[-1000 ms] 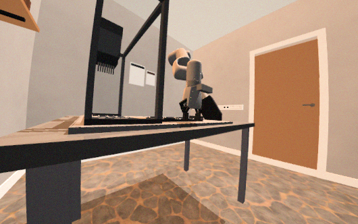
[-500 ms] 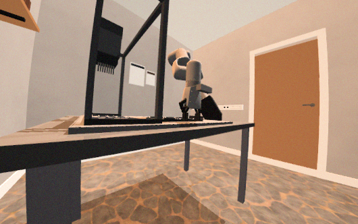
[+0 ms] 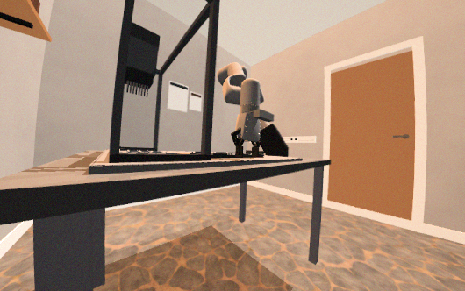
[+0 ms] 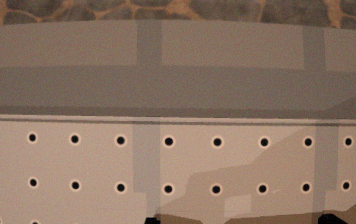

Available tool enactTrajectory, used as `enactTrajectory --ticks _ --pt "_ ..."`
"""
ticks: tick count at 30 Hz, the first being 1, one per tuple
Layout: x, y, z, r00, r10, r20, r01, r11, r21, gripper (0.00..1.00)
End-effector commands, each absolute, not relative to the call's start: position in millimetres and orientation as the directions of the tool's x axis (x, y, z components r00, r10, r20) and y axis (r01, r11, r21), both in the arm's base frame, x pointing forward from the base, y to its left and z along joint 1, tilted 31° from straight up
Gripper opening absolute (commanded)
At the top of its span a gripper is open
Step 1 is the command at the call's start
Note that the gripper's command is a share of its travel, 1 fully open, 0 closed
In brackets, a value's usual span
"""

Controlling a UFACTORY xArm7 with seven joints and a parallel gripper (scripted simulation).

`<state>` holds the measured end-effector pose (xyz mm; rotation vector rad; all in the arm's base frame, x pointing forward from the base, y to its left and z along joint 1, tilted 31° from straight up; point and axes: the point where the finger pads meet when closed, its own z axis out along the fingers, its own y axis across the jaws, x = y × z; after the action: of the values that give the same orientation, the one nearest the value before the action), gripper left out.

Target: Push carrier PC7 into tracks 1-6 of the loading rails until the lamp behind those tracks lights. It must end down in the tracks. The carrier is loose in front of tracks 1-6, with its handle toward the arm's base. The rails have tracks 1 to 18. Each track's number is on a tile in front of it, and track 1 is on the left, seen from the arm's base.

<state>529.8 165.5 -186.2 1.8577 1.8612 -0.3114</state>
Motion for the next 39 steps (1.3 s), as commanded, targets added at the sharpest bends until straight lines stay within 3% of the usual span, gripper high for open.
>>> enactTrajectory --ticks 1,39 --pt "531 167 -184 0.044 0.874 -0.485 0.982 0.050 0.180 1.00" --pt "530 153 -176 0.044 0.873 -0.485 0.982 0.050 0.180 1.00"
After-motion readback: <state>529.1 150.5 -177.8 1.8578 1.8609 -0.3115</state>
